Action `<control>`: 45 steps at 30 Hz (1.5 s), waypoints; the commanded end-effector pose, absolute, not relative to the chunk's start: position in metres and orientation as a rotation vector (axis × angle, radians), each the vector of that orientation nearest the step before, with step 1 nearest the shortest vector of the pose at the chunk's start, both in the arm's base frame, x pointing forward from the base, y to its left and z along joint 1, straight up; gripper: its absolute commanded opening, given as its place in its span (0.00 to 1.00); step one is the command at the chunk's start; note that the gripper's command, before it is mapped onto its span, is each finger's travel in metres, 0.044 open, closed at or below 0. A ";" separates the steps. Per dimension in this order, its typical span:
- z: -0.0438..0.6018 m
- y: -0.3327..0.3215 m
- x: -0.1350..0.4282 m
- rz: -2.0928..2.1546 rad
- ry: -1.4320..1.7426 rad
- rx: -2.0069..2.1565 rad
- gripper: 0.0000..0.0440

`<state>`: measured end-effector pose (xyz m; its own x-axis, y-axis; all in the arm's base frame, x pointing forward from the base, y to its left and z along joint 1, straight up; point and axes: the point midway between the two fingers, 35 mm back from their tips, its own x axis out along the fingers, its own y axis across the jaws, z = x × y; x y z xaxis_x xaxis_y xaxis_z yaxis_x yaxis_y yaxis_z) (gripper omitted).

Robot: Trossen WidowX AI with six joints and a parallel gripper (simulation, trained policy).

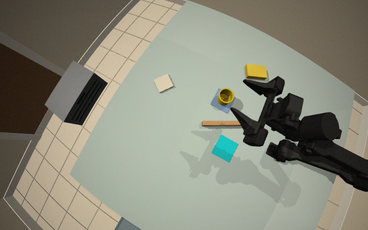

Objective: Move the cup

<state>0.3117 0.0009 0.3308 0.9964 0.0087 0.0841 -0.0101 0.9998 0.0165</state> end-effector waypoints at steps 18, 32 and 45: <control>0.311 0.014 0.329 0.019 0.131 0.081 0.19; 0.295 0.028 0.344 0.029 0.342 0.150 0.23; 0.278 0.036 0.352 0.006 0.548 0.197 0.25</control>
<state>0.3499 0.0358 0.2795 0.8666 0.0628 -0.4950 0.0342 0.9822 0.1845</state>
